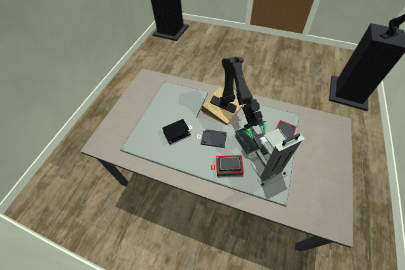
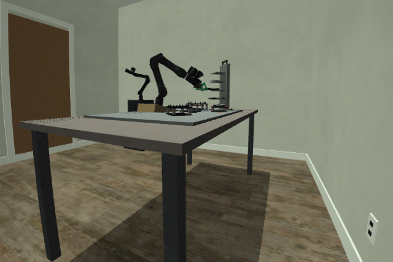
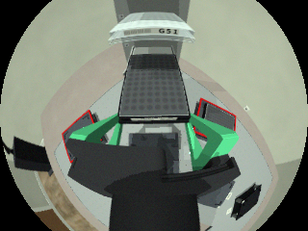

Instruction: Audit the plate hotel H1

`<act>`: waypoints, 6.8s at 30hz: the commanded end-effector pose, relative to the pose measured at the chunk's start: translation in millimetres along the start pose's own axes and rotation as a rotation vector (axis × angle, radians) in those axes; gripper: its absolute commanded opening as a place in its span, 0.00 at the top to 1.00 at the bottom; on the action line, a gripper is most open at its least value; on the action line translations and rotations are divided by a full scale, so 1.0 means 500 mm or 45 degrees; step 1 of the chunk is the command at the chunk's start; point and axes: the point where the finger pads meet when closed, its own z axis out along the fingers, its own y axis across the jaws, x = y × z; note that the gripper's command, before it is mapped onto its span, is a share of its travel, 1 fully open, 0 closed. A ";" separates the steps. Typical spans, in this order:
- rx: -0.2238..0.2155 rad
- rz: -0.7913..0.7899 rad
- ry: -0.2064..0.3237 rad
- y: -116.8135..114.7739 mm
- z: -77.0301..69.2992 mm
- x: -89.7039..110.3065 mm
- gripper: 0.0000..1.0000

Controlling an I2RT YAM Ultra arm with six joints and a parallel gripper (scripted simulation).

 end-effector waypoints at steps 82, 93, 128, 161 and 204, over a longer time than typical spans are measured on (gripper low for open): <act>-0.011 -0.012 -0.096 0.011 0.031 -0.051 0.14; -0.009 -0.013 -0.096 0.010 0.044 -0.052 0.14; -0.012 -0.016 -0.111 0.013 0.050 -0.061 0.14; -0.004 -0.010 -0.077 0.005 0.053 -0.036 0.00; 0.002 -0.009 -0.062 -0.001 -0.034 0.004 0.00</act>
